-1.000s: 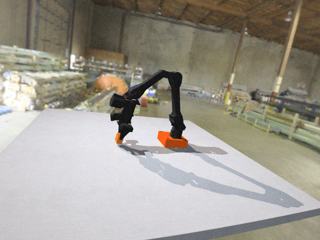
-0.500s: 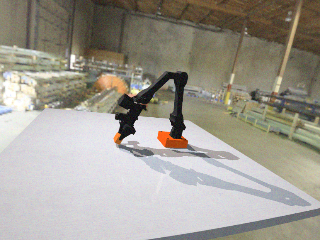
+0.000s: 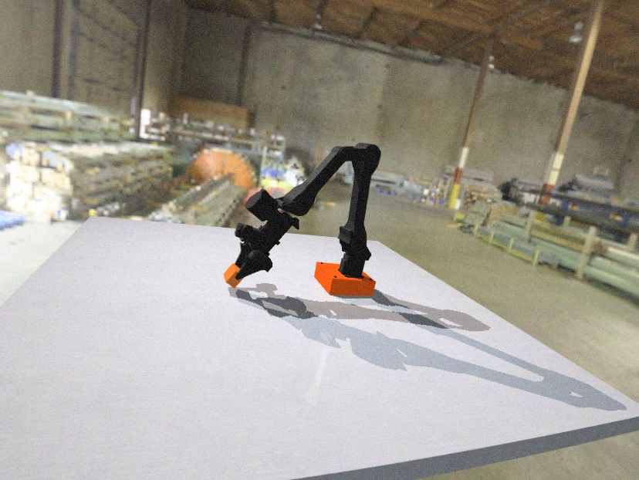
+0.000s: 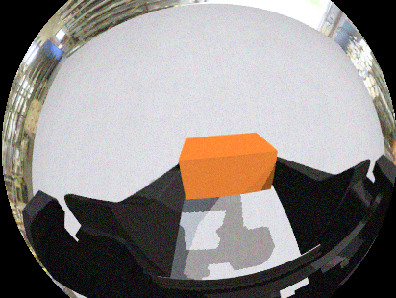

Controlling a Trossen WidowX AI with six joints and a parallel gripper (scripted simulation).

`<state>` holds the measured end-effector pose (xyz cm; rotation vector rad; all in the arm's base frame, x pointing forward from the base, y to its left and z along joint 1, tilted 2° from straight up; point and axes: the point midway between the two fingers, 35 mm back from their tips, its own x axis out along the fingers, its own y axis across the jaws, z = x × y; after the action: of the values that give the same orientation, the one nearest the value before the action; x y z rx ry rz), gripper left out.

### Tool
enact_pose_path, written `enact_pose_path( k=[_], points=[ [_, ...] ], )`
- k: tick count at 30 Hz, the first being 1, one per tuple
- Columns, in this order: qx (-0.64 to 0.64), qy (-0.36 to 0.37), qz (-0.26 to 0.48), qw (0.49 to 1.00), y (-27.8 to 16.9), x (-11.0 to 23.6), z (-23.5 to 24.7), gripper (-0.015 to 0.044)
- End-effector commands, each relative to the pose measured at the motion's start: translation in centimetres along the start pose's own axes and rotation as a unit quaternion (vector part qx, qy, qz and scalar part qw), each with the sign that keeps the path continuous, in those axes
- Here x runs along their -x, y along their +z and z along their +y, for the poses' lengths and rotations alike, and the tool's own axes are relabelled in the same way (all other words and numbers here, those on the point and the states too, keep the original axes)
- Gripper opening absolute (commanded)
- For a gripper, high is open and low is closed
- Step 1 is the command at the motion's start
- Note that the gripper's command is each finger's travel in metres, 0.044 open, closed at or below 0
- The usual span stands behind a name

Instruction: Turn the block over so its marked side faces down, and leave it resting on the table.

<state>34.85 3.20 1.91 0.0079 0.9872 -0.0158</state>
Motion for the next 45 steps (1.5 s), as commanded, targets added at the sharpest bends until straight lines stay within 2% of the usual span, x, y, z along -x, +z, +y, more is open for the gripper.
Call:
enact_pose_path(
  k=[1,21,38,45],
  points=[
    [0.000,-0.002,-0.018,1.000,-0.3,-1.0,0.0,0.0000],
    [0.003,-0.003,-0.150,0.989,-1.4,-3.9,0.2,0.0000],
    [-0.001,-0.003,-0.258,0.966,-2.7,-2.4,-0.1,0.0000],
    [-0.001,-0.003,-0.273,0.962,-2.5,-2.0,-0.2,0.0000]
  ],
)
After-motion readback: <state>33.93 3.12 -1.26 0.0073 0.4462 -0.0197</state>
